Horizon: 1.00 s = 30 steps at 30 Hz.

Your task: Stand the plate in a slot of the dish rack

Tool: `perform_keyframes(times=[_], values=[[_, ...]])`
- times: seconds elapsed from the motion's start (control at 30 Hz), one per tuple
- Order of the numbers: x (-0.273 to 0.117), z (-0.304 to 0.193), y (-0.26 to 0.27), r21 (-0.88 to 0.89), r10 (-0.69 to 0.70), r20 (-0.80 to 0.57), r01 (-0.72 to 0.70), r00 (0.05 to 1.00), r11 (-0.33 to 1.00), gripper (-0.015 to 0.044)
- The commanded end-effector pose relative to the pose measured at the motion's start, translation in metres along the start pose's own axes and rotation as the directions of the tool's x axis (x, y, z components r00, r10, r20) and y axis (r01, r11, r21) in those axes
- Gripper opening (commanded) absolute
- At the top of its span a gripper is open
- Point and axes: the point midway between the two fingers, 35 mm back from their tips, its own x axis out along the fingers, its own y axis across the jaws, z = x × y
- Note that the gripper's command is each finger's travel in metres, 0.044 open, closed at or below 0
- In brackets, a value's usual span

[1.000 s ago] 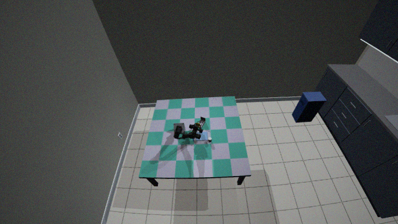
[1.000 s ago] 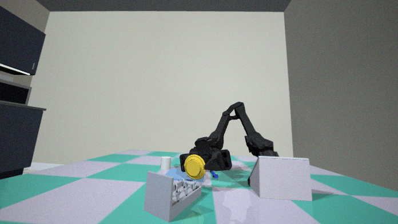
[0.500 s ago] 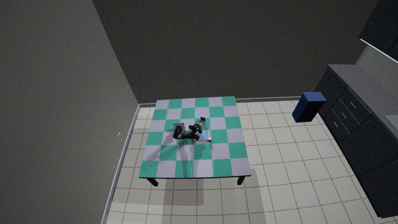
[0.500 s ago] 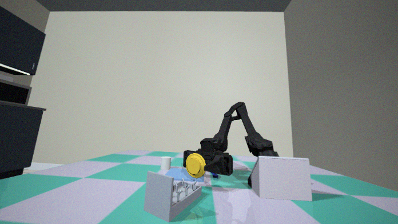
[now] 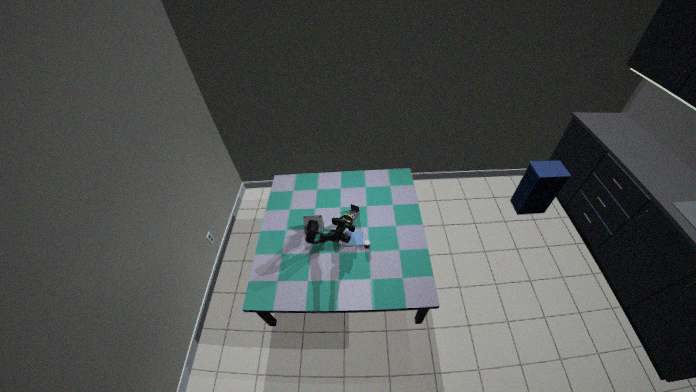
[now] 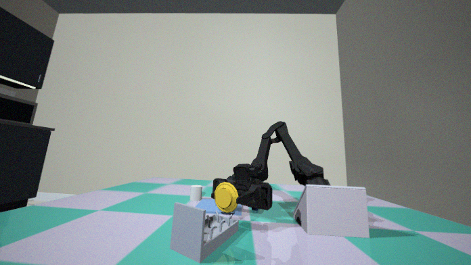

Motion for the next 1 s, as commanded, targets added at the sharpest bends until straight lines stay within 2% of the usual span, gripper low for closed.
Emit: perform_keyframes(times=[0.0,0.97], values=[[0.008,0.0,0.001,0.002,0.005,0.001,-0.005,1.0,1.0,0.0],[0.024,-0.014,0.002,0.003,0.001,-0.006,-0.001,1.0,1.0,0.0]])
